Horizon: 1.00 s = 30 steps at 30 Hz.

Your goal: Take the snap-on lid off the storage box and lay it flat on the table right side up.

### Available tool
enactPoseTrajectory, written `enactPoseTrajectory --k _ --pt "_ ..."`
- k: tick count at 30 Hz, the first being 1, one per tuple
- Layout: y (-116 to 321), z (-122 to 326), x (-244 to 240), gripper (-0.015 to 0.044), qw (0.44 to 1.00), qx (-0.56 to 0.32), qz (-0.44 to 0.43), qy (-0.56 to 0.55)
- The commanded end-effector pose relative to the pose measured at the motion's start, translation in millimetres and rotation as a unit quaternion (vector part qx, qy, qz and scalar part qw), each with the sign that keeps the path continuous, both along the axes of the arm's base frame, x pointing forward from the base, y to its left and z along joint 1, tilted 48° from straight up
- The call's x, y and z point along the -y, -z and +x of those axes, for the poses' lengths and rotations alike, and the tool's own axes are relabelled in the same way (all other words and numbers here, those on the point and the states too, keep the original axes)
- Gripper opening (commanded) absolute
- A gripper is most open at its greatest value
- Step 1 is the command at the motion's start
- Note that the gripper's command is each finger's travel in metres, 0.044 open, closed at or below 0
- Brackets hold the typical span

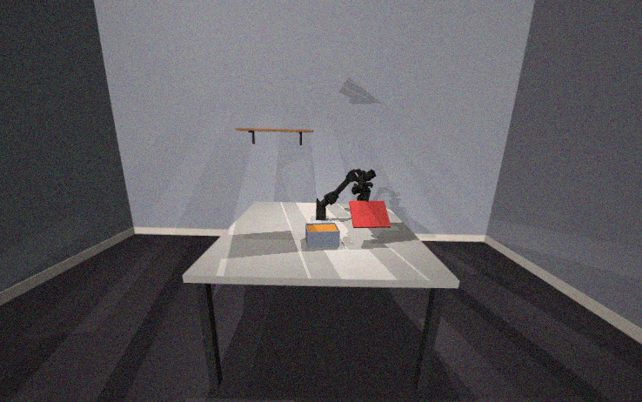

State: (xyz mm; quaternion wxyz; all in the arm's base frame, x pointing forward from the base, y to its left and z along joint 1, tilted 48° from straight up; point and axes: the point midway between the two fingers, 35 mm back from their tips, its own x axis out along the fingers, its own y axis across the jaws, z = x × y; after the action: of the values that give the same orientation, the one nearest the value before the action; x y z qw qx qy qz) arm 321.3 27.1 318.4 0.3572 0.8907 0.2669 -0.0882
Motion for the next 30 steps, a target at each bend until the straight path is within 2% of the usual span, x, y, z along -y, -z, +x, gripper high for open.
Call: enactPoseTrajectory --k 1,30 --pt "-4.6 0.3 1.3 0.0000 1.000 0.005 0.000 0.008" --pt "17.4 3.5 -17.1 0.0000 1.000 0.005 0.000 0.008"
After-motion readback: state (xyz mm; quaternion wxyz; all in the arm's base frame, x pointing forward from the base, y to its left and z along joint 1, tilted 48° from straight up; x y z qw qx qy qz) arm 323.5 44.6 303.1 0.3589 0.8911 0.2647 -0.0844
